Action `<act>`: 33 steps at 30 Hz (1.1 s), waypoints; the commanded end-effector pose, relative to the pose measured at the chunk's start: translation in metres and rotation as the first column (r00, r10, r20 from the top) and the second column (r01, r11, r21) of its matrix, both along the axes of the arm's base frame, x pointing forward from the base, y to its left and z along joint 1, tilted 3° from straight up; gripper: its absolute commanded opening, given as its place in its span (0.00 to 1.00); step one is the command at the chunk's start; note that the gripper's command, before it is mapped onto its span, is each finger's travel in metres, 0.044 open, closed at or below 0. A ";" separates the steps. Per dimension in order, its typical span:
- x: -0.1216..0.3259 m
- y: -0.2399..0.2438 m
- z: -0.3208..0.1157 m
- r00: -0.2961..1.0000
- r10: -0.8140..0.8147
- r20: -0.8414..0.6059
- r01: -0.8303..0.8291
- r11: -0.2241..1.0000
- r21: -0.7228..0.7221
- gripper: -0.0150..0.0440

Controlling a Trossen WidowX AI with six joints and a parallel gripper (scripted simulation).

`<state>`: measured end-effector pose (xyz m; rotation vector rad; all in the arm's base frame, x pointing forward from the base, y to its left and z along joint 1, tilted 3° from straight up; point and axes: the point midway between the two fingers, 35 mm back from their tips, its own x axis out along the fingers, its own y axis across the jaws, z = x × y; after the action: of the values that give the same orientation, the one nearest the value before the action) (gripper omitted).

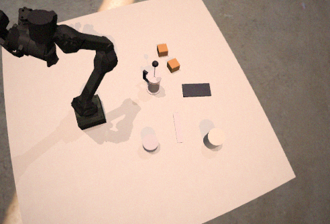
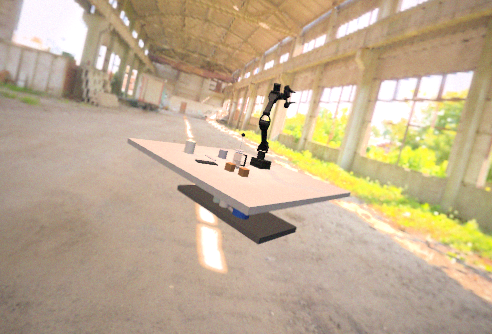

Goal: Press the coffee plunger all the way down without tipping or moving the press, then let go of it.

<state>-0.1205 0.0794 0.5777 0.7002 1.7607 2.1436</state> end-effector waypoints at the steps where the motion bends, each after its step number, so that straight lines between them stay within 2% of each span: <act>1: -0.001 -0.002 0.000 1.000 0.010 0.003 -0.010 1.000 0.005 0.98; 8: -0.029 -0.042 -0.007 0.977 0.199 0.071 -0.206 0.972 0.115 1.00; 12: -0.043 -0.081 -0.015 0.922 0.373 0.104 -0.386 0.908 0.162 1.00; 15: -0.047 -0.118 -0.024 0.845 0.510 0.160 -0.534 0.813 0.230 1.00; 19: -0.040 -0.174 -0.039 0.698 0.674 0.242 -0.713 0.621 0.325 1.00; 24: -0.008 -0.237 -0.060 0.467 0.818 0.336 -0.852 0.316 0.417 1.00; 28: 0.032 -0.278 -0.079 0.275 0.868 0.413 -0.873 0.046 0.485 1.00; 33: 0.097 -0.309 -0.104 0.026 0.868 0.496 -0.802 -0.278 0.529 1.00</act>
<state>-0.0553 -0.2159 0.4890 -0.8382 1.4326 3.8334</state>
